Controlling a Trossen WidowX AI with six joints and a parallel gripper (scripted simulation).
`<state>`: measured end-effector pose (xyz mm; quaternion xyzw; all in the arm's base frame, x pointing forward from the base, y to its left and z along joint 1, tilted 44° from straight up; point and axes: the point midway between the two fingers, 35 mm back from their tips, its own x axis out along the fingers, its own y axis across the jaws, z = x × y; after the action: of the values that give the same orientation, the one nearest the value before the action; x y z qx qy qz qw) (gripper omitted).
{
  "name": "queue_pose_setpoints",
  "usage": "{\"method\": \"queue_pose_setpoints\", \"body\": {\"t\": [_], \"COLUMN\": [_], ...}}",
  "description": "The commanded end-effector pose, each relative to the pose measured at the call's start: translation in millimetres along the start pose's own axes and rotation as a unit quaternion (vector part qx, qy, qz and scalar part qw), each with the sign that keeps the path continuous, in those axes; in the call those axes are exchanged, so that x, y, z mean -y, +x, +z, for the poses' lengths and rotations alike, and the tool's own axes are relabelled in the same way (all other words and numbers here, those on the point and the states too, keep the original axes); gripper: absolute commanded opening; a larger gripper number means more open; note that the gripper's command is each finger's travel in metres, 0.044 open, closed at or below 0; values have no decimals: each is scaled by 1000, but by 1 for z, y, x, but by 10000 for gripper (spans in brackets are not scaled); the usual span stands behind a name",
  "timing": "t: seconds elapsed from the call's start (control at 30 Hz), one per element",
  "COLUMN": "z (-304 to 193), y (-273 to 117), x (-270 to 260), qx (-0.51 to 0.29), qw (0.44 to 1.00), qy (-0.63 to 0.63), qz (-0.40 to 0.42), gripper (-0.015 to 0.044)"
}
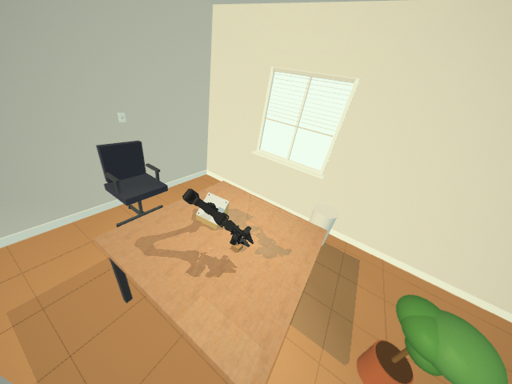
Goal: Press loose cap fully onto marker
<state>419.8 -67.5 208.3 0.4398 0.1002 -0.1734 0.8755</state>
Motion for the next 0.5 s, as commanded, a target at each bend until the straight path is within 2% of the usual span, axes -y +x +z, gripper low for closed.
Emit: {"method": "queue_pose_setpoints", "body": {"t": [0.0,0.13,0.27,0.33,0.47], "z": [-47,-107,-158,-181,-214], "y": [12,13,-2,-14,-49], "x": [17,47,78,93,121], "qx": [-60,-148,-234,-277,-360], "qw": [993,957,885,830,663], "qy": [-73,-193,-330,-408,-578], "qz": [-68,-157,-230,-262,-312], "gripper": [238,238,238,238,238]}}
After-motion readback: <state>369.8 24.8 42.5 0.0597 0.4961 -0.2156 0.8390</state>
